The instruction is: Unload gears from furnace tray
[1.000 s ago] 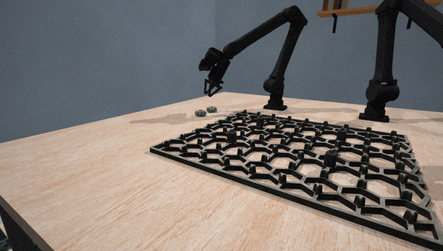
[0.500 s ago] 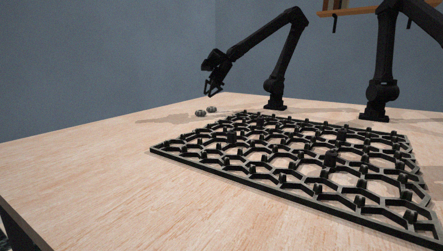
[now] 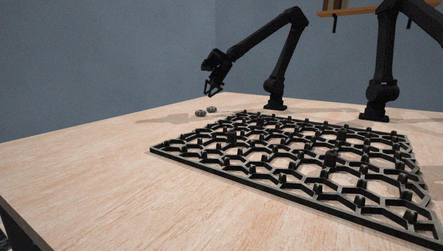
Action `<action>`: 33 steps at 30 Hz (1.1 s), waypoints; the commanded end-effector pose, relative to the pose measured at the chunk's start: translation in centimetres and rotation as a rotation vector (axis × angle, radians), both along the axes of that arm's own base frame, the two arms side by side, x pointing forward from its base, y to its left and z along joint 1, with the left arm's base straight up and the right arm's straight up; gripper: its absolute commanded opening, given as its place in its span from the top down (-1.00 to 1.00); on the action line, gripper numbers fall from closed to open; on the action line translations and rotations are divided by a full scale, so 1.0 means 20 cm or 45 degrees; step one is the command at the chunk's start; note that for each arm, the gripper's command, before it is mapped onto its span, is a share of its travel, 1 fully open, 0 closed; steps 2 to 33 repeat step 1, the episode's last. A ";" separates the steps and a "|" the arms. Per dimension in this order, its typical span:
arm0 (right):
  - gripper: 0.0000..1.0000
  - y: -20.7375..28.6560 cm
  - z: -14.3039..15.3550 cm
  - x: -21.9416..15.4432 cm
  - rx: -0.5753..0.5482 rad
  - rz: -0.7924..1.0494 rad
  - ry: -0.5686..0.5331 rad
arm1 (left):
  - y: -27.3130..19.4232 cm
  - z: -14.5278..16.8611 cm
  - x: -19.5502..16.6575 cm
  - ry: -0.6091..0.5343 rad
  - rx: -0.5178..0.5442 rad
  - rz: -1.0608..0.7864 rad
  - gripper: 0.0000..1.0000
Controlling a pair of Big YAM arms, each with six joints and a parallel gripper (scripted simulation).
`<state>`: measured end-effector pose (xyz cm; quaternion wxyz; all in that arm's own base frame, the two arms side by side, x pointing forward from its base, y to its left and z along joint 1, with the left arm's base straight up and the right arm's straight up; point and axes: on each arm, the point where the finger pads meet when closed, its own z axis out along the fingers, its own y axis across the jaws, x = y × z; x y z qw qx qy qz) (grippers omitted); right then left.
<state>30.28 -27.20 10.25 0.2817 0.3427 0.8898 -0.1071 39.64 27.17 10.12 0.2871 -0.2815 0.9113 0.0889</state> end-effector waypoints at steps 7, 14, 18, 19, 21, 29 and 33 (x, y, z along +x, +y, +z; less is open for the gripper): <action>-1.00 -0.04 0.07 0.04 -0.032 0.002 -0.031 | 0.02 0.07 0.06 -0.038 0.026 -0.005 -1.00; -1.00 -0.04 0.07 0.04 -0.032 0.002 -0.031 | 0.02 0.07 0.06 -0.038 0.026 -0.005 -1.00; -1.00 -0.04 0.07 0.04 -0.032 0.002 -0.031 | 0.02 0.07 0.06 -0.038 0.026 -0.005 -1.00; -1.00 -0.04 0.07 0.04 -0.032 0.002 -0.031 | 0.02 0.07 0.06 -0.038 0.026 -0.005 -1.00; -1.00 -0.04 0.07 0.04 -0.032 0.002 -0.031 | 0.02 0.07 0.06 -0.038 0.026 -0.005 -1.00; -1.00 -0.04 0.07 0.04 -0.032 0.002 -0.031 | 0.02 0.07 0.06 -0.038 0.026 -0.005 -1.00; -1.00 -0.04 0.07 0.04 -0.032 0.002 -0.031 | 0.02 0.07 0.06 -0.038 0.026 -0.005 -1.00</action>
